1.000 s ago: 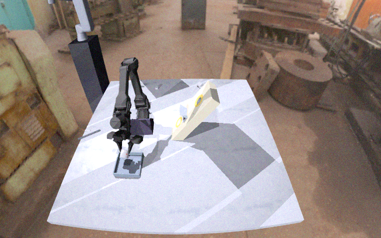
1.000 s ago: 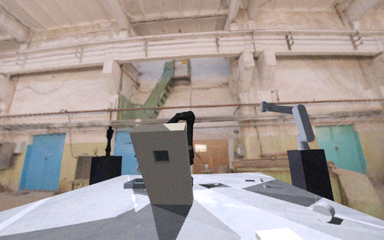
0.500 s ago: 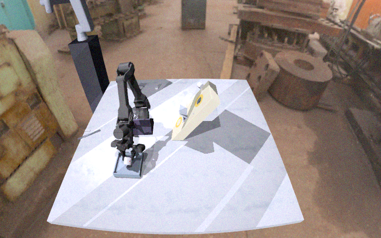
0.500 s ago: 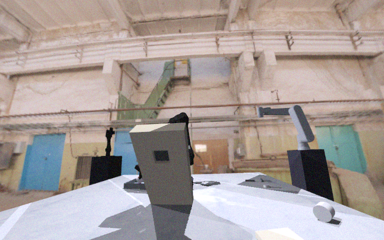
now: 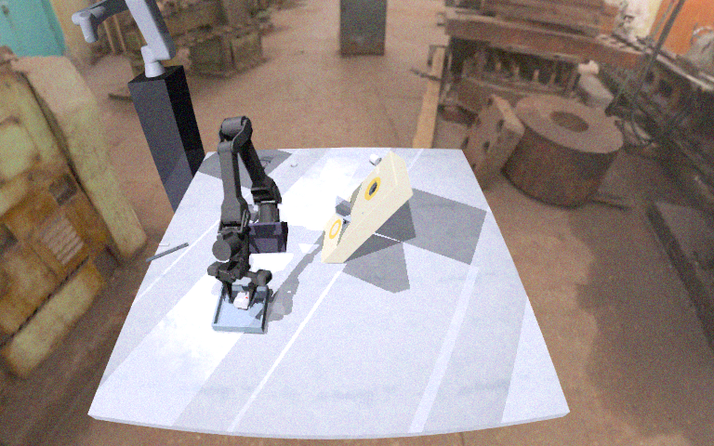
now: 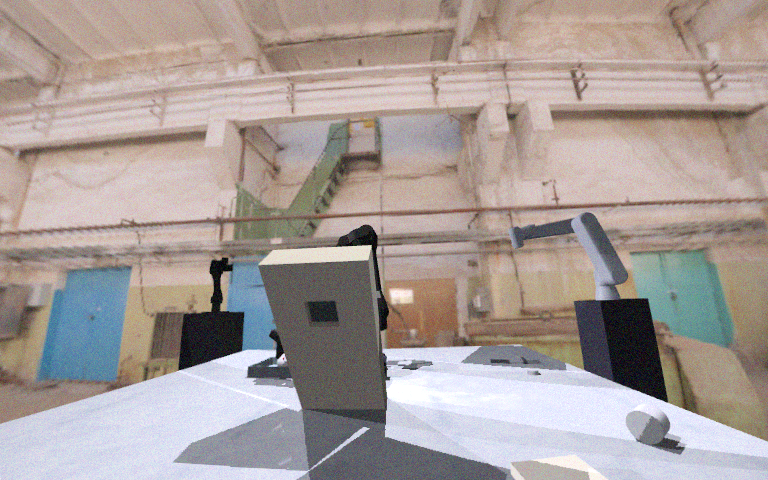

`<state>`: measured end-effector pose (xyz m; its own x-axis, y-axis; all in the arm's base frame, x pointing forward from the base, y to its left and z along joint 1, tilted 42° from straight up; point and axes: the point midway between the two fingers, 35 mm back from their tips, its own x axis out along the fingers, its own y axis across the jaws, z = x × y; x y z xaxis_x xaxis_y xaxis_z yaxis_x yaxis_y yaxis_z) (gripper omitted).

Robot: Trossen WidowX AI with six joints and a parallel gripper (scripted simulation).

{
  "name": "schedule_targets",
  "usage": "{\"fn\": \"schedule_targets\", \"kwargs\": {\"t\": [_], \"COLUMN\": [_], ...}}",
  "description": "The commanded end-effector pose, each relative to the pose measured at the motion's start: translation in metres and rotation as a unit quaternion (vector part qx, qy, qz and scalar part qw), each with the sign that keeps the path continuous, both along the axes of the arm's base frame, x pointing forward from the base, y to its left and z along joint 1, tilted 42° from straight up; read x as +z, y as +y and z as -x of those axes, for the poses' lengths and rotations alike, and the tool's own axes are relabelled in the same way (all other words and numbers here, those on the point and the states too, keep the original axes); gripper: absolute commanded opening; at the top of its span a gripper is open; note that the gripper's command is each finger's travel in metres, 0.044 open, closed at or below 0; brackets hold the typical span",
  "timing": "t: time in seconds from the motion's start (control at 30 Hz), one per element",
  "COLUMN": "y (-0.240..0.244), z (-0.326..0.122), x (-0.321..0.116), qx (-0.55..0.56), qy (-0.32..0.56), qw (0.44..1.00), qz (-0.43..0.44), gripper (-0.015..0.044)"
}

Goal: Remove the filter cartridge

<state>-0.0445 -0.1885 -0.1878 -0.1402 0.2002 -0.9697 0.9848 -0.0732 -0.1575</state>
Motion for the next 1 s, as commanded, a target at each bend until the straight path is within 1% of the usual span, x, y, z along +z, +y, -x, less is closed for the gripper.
{"fn": "schedule_targets", "kwargs": {"t": [0.0,0.03,0.13,0.2,0.27,0.33,0.4,0.43,0.97], "y": [-0.001,-0.001,-0.003,-0.019,-0.04,-0.046,-0.046,-0.039,-0.039], "z": [0.0,0.0,0.0,-0.001,-0.004,-0.006,-0.006,-0.003,-0.003], "x": [0.0,0.0,0.002,0.017,0.043,0.053,0.053,0.041,0.041], "qx": [0.0,0.0,0.0,0.0,0.0,0.0,0.0,0.003,0.003], "qy": [0.0,0.0,0.0,0.0,0.0,0.0,0.0,0.002,0.002], "qw": [1.0,1.0,1.0,1.0,1.0,1.0,1.0,1.0,1.0], "qz": [0.001,0.001,0.001,0.001,0.001,0.0,0.0,0.002,0.002], "gripper": [0.042,0.044,0.044,0.044,0.044,0.044,0.044,0.044,0.044]}}
